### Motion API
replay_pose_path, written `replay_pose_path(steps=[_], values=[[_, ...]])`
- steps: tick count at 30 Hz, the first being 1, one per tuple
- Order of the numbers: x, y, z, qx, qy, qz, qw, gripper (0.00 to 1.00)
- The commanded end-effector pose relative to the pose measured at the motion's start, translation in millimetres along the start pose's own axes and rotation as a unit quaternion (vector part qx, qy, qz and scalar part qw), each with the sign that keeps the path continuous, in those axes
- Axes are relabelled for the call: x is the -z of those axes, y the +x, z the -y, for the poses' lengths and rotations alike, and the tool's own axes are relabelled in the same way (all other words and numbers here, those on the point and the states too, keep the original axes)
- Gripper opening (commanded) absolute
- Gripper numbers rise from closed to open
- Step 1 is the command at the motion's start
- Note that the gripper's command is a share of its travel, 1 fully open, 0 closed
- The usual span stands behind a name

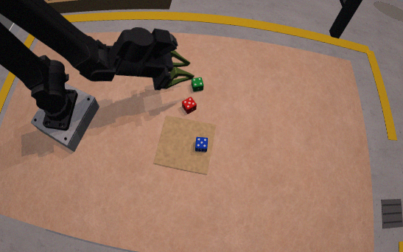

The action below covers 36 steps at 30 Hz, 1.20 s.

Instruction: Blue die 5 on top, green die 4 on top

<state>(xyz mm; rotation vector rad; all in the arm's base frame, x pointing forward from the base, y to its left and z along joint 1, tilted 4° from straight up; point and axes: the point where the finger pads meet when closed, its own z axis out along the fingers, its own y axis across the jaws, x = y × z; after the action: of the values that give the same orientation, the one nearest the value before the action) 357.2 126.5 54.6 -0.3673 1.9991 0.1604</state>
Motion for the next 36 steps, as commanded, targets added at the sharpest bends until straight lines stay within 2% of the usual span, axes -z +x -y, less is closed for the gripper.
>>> replay_pose_path(steps=[1,4,7,9,10,14,19,20,21,24,26,28,31,35,36], values=[[-8.7,-30,-6,-0.004,-0.006,0.008,1.0,0.45],[-8.9,-36,-6,-0.004,-0.005,-0.024,1.0,0.45],[-11.8,-44,-6,-0.004,-0.005,-0.073,0.997,0.45],[-11.8,-44,-6,-0.004,-0.005,-0.073,0.997,0.45],[-14.8,-39,-6,-0.003,-0.005,-0.104,0.995,0.45],[-19.0,-48,-6,-0.002,-0.005,-0.205,0.979,0.45],[-24.8,-57,-7,-0.002,-0.005,-0.342,0.94,0.45],[-25.8,-59,-6,-0.002,-0.004,-0.364,0.931,0.45],[-25.9,-59,-6,-0.002,-0.004,-0.367,0.93,0.45],[-29.2,-62,-4,-0.004,-0.002,-0.428,0.904,0.45],[-29.2,-62,-4,-0.004,-0.002,-0.428,0.904,0.45],[-30.9,-64,-4,-0.004,-0.001,-0.456,0.89,0.45],[-31.9,-65,-3,-0.005,0.0,-0.479,0.878,0.45],[-32.2,-65,-2,-0.005,0.0,-0.486,0.874,0.45],[-27.6,-72,-2,-0.005,0.0,-0.478,0.879,1.0]])
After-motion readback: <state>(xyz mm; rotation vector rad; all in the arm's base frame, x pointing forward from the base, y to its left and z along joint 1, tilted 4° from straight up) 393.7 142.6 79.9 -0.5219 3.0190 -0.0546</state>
